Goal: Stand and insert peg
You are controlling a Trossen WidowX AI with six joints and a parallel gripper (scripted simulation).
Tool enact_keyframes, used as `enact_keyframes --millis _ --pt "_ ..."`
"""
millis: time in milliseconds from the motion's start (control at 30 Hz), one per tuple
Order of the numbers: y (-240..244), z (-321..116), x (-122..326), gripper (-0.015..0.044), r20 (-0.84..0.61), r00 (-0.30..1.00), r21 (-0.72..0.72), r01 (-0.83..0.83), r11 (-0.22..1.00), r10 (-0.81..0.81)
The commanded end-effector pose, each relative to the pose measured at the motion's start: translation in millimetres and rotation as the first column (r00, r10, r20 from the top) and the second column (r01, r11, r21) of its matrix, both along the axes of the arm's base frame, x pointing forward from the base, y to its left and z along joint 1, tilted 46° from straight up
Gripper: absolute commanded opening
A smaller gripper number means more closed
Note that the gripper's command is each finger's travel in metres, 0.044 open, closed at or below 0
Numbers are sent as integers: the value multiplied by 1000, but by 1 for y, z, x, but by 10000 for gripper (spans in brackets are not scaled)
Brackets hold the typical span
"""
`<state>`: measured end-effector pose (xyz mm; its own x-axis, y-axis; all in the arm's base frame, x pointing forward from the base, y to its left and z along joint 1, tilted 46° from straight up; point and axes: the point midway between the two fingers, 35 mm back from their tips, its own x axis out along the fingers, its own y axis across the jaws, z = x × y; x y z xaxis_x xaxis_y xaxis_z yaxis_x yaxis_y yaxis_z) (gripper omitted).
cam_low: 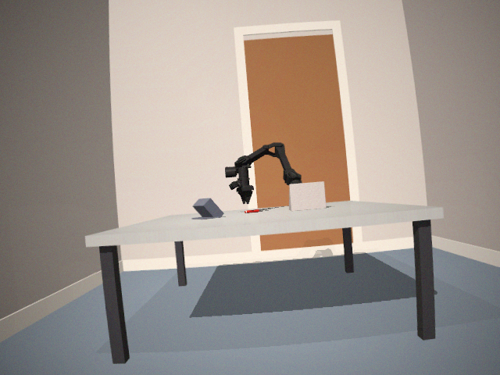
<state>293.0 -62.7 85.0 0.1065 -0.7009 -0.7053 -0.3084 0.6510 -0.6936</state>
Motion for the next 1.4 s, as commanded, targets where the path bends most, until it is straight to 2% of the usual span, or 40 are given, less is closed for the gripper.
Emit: enact_keyframes --millis 0,833,1233,1367 --pt "-6 -6 0 440 -6 1000 -5 0 1000 0" --pt "-34 -30 1 440 -5 1000 -12 0 1000 0" --pt "-34 -30 1 125 -5 1000 -12 0 1000 0" --pt "-34 -30 1 110 -5 1000 -12 0 1000 0"
